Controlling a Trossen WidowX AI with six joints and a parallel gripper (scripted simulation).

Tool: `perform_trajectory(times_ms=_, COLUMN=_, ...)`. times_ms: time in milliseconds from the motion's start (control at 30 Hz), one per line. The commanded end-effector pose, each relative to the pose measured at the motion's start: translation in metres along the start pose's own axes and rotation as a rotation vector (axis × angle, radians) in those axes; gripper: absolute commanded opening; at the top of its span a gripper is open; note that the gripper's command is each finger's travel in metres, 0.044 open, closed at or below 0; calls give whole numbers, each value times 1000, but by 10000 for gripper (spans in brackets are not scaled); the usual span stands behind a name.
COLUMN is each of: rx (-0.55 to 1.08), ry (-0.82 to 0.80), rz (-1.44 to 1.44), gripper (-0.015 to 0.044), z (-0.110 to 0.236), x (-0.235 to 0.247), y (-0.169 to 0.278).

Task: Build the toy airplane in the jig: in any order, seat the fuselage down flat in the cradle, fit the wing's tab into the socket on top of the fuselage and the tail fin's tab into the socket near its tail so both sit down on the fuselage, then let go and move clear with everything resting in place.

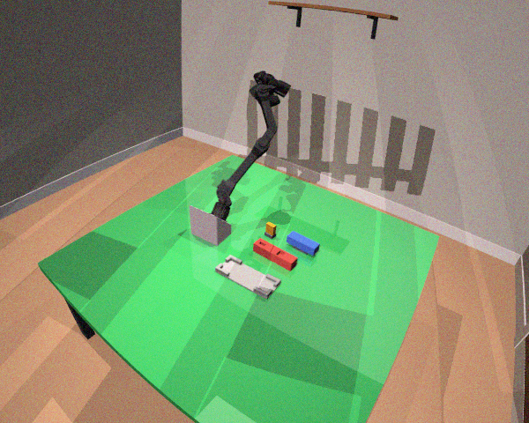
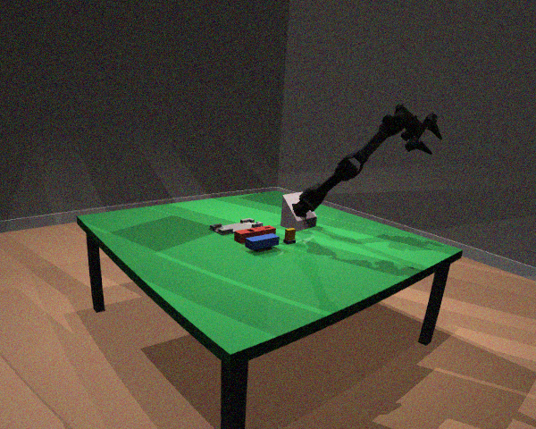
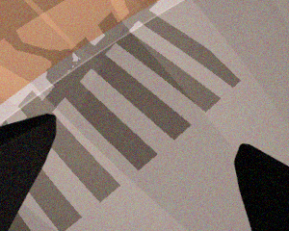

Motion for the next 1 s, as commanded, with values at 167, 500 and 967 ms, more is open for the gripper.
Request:
perform_trajectory(times_ms=167, rx=39, ry=119, rz=114, gripper=440, z=7, x=-23, y=-4)
perform_trajectory(times_ms=500, rx=106, ry=420, rz=493, gripper=440, z=49, x=-98, y=-52)
perform_trajectory(times_ms=967, rx=331, ry=823, rz=1005, gripper=440, z=144, x=-164, y=-119)
Point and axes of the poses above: the point midway between the two fingers, 35 mm back from their tips, its own z axis back along the fingers, its own x axis across the jaws, y = z × x, the point moved 1 cm from there along z, back along the fingers, and after that the axes turned 5 degrees about z, right-handed, at the moved point
